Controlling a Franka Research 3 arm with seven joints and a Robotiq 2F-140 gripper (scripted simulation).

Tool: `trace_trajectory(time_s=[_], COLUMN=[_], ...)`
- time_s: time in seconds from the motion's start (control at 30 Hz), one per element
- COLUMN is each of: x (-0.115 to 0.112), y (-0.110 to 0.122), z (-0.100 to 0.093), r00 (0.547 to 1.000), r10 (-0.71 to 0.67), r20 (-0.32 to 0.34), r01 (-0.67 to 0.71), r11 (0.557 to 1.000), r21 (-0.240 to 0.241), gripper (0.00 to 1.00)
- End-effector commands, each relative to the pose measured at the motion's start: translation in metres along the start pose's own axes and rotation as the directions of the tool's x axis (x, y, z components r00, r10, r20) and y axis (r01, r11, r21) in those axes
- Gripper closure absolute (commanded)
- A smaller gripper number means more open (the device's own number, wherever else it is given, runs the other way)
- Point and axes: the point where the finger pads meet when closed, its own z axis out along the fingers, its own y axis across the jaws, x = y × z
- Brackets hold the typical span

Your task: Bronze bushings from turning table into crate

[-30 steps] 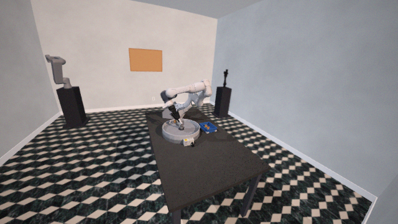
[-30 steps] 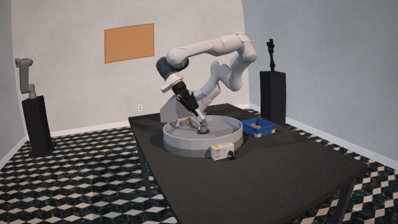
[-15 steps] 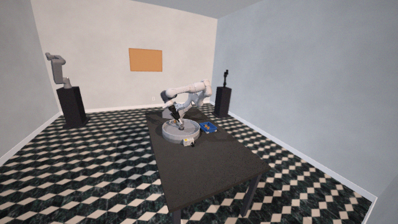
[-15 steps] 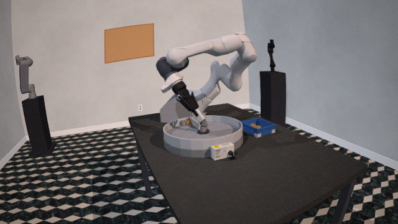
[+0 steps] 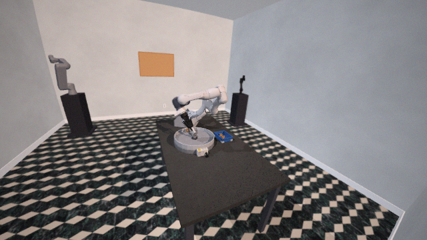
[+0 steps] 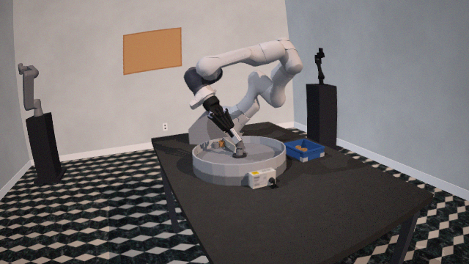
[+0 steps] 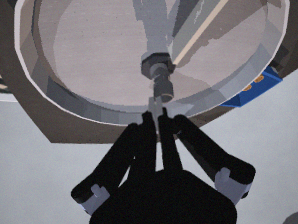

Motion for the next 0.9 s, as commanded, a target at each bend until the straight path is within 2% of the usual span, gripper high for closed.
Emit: trace_trajectory(time_s=[0.0, 0.87], x=[0.0013, 0.0028], y=[0.0003, 0.0004], z=[0.0017, 0.0038], r00=[1.000, 1.000], r10=[-0.003, -0.003], r20=[0.000, 0.000], r01=[0.003, 0.003], r11=[1.000, 1.000], r21=[0.000, 0.000], gripper=[1.00, 1.00])
